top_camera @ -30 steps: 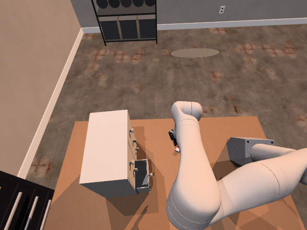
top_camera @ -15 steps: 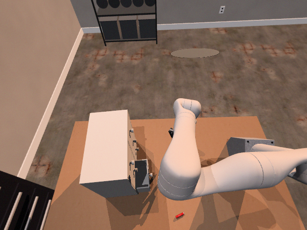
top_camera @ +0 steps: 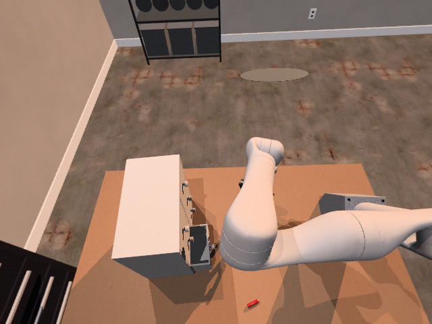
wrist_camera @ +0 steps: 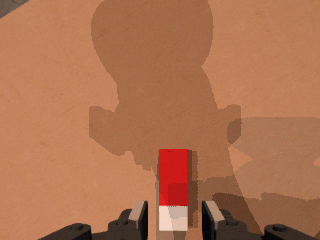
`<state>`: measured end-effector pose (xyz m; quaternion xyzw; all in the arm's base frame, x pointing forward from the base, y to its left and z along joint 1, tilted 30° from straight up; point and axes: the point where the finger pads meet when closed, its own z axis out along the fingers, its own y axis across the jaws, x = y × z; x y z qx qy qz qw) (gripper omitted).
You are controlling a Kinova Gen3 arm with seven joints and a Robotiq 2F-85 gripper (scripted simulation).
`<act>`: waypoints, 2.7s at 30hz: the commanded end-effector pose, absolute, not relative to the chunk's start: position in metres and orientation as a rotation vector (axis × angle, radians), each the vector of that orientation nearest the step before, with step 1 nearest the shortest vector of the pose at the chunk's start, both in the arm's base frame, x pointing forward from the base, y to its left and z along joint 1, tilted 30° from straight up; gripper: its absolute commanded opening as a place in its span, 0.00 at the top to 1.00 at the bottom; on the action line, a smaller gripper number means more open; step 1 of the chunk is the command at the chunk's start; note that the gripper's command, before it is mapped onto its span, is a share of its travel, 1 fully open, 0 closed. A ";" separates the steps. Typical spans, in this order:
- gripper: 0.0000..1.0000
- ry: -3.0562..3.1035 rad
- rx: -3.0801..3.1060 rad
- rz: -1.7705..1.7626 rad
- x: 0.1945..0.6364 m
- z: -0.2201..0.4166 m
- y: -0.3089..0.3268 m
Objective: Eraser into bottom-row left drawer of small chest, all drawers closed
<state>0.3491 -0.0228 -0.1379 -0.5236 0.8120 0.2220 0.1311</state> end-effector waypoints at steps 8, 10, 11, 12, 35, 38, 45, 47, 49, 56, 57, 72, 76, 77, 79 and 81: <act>0.62 2.360 -1.518 0.644 0.349 -0.138 -0.024; 0.62 2.360 -1.518 0.644 0.349 -0.138 -0.024; 0.62 2.360 -1.518 0.644 0.349 -0.138 -0.024; 0.62 2.360 -1.518 0.644 0.349 -0.138 -0.024; 0.62 2.359 -1.519 0.643 0.349 -0.149 -0.018; 0.62 2.359 -1.519 0.643 0.348 -0.153 -0.015; 0.62 2.359 -1.519 0.643 0.348 -0.170 -0.006; 0.62 2.359 -1.519 0.643 0.348 -0.174 -0.004; 0.62 2.359 -1.519 0.643 0.348 -0.177 -0.002; 0.62 2.359 -1.519 0.643 0.348 -0.183 0.001; 0.62 2.359 -1.519 0.643 0.348 -0.183 0.001; 0.62 2.359 -1.519 0.643 0.348 -0.184 0.002; 0.62 2.359 -1.519 0.643 0.348 -0.184 0.002; 0.62 2.359 -1.519 0.643 0.348 -0.184 0.002; 0.62 2.359 -1.519 0.643 0.348 -0.184 0.002; 0.62 2.359 -1.519 0.643 0.348 -0.184 0.002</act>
